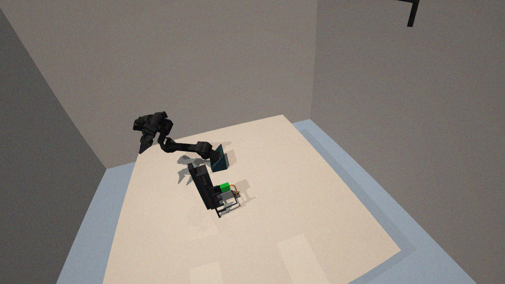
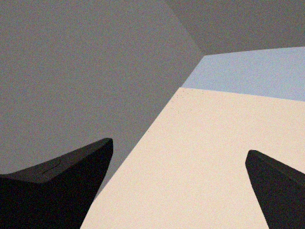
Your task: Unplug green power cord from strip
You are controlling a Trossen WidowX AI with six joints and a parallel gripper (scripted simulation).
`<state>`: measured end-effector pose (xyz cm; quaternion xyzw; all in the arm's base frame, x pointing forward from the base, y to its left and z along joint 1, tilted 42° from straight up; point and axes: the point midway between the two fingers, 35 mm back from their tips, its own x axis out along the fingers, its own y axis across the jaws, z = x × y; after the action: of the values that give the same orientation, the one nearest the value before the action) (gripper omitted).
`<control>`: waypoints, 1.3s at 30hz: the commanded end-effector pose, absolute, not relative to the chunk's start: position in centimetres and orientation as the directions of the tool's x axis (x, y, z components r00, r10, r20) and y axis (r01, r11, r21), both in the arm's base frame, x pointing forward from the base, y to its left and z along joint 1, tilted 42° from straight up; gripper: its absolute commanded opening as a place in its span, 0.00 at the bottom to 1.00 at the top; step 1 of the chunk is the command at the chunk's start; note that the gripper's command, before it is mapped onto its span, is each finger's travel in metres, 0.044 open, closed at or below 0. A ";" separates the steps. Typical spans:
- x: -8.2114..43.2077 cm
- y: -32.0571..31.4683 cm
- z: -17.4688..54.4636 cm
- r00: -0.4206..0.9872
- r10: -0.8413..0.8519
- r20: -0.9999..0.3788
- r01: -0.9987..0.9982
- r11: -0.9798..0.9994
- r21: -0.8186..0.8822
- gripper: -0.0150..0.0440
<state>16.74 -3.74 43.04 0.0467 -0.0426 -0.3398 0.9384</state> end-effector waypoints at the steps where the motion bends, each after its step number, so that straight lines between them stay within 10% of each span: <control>1: 16.8 -3.7 43.1 0.766 -0.641 0.051 0.634 0.766 0.109 0.89; 9: 23.6 2.6 42.0 0.819 -0.559 0.131 0.559 0.725 -0.402 0.53; 21: 34.1 11.7 30.7 0.926 -0.351 -0.137 0.017 0.401 -0.916 0.53; 30: 36.7 12.6 18.6 0.787 -0.380 -0.485 -0.482 0.111 -0.869 0.53; 39: 33.8 9.9 7.2 0.395 -0.524 -0.754 -0.896 -0.038 -0.443 0.53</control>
<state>36.04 11.80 13.19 -0.6971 0.4052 0.1098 0.5813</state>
